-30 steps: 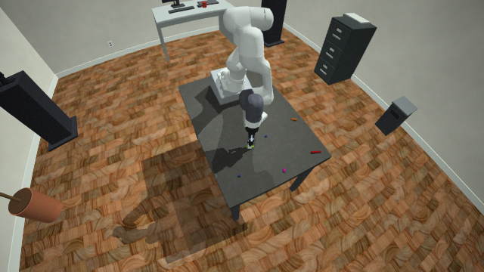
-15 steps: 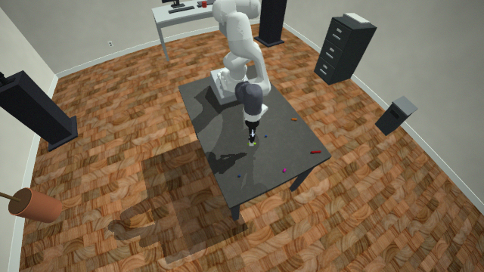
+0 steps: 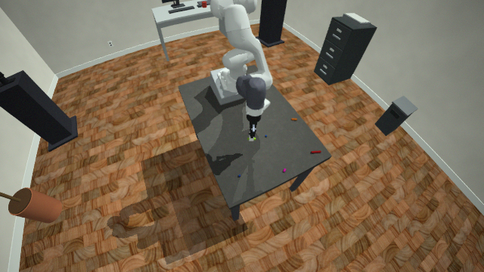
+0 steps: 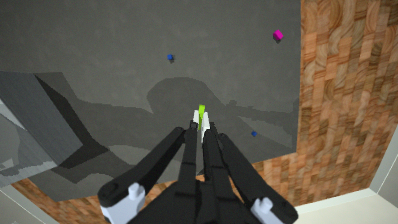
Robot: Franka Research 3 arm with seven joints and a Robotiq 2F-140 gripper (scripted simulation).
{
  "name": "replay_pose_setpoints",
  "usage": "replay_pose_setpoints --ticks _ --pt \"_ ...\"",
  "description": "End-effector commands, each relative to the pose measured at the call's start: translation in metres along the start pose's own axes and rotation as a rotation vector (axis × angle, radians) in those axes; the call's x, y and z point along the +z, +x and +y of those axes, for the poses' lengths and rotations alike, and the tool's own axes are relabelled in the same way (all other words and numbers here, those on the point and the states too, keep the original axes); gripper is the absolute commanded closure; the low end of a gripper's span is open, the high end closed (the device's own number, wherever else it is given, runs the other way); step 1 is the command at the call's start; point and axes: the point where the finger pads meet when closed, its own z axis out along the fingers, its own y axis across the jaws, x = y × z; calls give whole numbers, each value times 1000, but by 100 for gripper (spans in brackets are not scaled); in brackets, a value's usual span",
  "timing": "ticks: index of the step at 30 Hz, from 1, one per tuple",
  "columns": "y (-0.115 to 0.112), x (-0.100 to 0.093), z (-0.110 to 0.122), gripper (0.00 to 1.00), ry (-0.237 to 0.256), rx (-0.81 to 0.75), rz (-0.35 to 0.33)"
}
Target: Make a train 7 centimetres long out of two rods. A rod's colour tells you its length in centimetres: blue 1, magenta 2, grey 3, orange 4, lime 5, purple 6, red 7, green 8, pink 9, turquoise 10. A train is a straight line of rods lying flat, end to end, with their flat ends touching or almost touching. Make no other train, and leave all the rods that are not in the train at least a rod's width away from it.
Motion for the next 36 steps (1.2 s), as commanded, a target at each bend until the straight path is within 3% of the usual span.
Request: replay_pose_setpoints --ticks 1,12,18,36 --pt "-2 1 -6 88 16 24 -7" --pt "-3 0 -4 88 15 56 -10" --pt "-4 -3 8 88 6 239 -25" --pt "-5 -8 27 88 -15 563 -45"
